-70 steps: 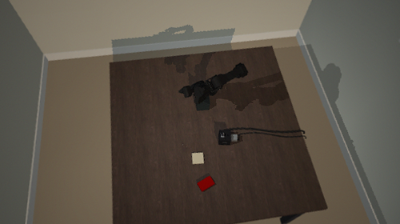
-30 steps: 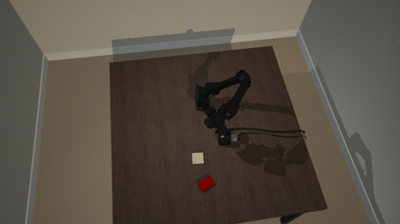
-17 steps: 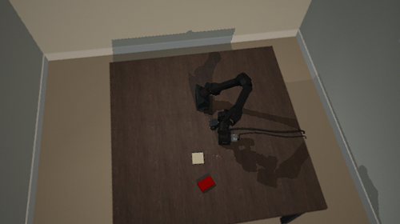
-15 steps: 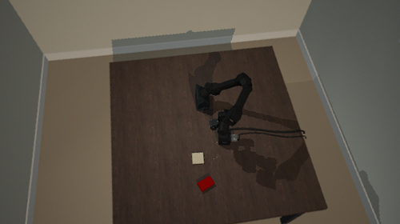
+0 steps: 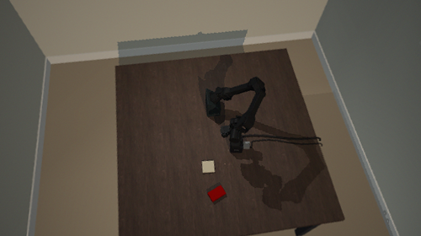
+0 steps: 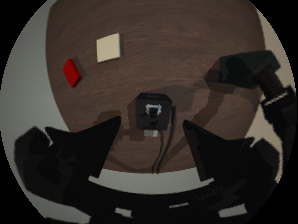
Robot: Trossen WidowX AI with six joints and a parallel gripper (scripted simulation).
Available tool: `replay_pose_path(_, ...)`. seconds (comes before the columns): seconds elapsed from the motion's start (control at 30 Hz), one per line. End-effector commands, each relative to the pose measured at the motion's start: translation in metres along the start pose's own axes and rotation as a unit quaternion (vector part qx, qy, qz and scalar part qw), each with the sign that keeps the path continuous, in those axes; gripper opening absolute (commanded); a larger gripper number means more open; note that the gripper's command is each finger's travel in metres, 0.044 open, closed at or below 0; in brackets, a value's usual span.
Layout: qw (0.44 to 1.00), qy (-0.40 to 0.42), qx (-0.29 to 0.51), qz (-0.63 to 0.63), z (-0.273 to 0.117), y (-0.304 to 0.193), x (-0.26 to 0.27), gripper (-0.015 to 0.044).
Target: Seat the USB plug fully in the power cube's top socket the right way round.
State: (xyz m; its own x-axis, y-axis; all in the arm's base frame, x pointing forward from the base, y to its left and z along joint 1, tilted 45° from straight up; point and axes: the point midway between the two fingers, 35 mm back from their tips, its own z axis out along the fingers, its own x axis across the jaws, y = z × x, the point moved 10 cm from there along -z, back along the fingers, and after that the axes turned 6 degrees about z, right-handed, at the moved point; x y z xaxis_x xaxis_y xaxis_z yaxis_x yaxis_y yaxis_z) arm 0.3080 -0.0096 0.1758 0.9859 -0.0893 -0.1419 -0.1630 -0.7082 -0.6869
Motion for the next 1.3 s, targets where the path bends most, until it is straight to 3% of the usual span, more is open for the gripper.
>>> replay_pose_path(0.0,1.000,-0.003,0.003,0.004,0.006,0.001,-0.001,0.0440)
replay_pose_path(0.93,1.000,-0.003,0.003,0.004,0.027,0.001,-0.002,0.0440)
replay_pose_path(1.27,1.000,-0.001,0.001,0.000,0.026,0.000,-0.001,0.0177)
